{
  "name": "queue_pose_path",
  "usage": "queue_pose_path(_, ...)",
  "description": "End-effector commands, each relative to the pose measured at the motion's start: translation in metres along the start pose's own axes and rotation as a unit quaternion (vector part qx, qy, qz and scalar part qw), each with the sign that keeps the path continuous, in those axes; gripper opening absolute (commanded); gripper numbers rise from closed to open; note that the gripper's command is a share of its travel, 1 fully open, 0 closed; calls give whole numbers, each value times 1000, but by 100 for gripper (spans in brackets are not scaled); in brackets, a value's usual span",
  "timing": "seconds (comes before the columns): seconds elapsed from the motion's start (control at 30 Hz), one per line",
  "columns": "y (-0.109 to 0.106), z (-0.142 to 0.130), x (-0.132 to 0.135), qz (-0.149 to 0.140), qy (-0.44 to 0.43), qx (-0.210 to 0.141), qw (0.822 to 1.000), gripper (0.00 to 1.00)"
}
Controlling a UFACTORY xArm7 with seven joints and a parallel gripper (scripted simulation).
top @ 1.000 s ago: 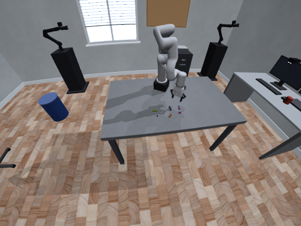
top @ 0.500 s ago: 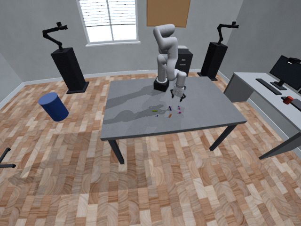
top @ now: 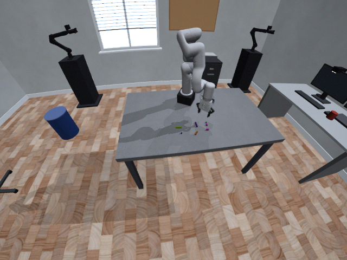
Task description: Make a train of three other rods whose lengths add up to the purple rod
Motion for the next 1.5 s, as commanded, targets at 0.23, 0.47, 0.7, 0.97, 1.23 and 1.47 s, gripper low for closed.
queue_pose_path(0.23,-1,0,1,-1,0,-1,1000,100)
queue_pose_path(0.47,-1,0,1,-1,0,-1,1000,100)
queue_pose_path(0.7,0,-11,13,-2,0,-1,1000,100)
queue_pose_path(0.97,1,-27,31,-1,0,-1,1000,100)
queue_pose_path(1.23,1,-27,31,-1,0,-1,1000,100)
queue_pose_path(1.47,1,-27,31,-1,0,-1,1000,100)
Point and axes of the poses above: the point where the finger pads meet when closed, its own y axis out along the fingers, its own x axis across the jaws, z = x × y, the point moved 5 cm from there along -y, back along the fingers, and after that the axes turned 3 degrees about y, right-handed, at the moved point
